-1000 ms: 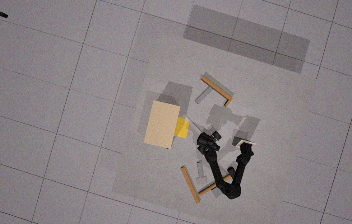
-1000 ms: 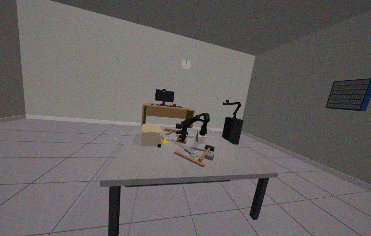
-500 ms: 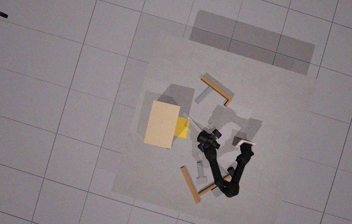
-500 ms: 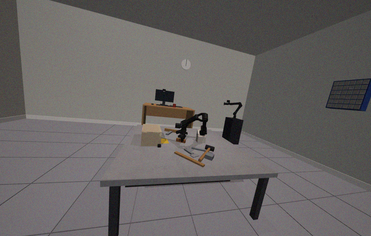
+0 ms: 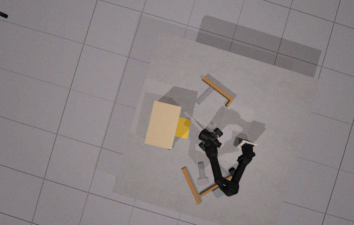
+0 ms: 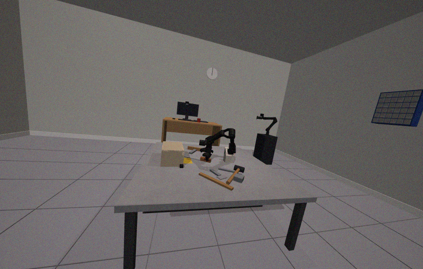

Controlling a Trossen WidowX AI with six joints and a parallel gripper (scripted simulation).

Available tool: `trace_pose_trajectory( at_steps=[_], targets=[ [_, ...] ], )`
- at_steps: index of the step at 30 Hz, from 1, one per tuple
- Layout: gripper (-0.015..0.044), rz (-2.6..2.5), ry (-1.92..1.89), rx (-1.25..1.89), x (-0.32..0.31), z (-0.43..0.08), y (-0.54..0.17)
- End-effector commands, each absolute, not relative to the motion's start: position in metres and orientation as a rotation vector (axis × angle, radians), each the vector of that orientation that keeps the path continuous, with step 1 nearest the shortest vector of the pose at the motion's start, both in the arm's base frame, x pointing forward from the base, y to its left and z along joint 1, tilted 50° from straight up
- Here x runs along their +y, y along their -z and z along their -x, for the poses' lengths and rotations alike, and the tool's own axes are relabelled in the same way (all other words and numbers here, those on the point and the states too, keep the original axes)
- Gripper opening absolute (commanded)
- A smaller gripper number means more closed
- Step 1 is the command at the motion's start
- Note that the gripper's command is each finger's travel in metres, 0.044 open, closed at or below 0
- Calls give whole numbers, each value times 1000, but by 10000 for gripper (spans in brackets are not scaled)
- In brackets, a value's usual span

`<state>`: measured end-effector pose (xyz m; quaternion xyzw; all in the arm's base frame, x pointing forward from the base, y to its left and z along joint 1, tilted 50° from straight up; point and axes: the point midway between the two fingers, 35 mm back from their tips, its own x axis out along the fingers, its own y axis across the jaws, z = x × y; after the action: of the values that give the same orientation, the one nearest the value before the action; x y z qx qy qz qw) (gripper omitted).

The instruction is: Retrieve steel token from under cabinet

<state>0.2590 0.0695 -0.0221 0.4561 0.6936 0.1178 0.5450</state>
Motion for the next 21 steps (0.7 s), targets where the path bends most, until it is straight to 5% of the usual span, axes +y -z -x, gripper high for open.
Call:
trace_pose_trajectory(
  at_steps=[1, 21],
  targets=[
    [0, -1083, -273, 1639, 64, -263, 26],
    [0, -1083, -273, 1639, 49, -262, 43]
  ],
)
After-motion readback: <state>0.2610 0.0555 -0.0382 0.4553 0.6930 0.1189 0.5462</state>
